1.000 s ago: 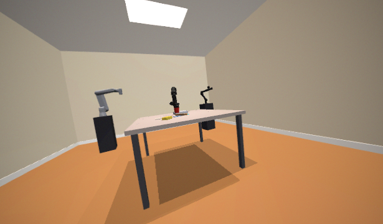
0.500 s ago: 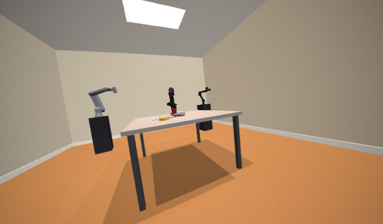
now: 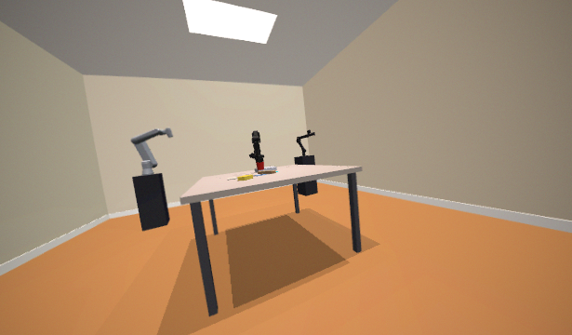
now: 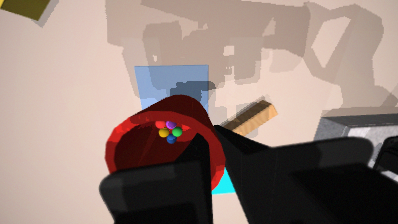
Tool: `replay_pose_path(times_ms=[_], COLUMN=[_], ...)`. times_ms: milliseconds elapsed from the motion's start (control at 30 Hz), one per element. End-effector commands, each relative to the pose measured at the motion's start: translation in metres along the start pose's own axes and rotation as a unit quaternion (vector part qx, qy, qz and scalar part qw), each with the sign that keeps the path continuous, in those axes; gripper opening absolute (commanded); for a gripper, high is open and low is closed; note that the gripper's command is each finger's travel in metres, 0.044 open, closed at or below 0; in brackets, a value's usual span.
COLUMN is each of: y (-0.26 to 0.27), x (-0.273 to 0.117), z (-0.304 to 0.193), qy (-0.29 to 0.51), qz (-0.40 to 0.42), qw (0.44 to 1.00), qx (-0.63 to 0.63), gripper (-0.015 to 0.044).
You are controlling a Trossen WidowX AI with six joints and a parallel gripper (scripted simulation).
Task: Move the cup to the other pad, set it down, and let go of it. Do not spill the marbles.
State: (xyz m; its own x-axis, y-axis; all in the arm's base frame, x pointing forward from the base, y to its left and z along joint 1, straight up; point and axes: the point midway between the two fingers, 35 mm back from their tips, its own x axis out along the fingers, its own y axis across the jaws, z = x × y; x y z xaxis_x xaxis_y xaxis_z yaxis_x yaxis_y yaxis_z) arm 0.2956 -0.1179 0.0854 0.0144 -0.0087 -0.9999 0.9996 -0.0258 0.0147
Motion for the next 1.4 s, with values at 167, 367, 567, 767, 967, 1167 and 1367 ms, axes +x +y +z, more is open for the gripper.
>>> replay_pose_path(times_ms=[167,367,567,767,967,1167,1367], y=[0.0,0.0,0.0,-0.001,-0.006,-0.012,-0.019], x=[-0.002,0.0,0.0,0.0,0.0,0.0,0.0], z=[-0.001,-0.001,-0.001,-0.003,-0.013,-0.026,-0.04], qy=[-0.002,0.0,0.0,0.0,0.0,0.0,0.0], qz=[0.001,0.0,0.0,0.0,0.0,0.001,0.0], qw=[1.0,1.0,1.0,1.0,1.0,1.0,1.0], qx=[0.003,0.0,0.0,0.0,0.001,0.002,0.002], gripper=[0.0,0.0,0.0,0.0,0.0,0.0,0.0])
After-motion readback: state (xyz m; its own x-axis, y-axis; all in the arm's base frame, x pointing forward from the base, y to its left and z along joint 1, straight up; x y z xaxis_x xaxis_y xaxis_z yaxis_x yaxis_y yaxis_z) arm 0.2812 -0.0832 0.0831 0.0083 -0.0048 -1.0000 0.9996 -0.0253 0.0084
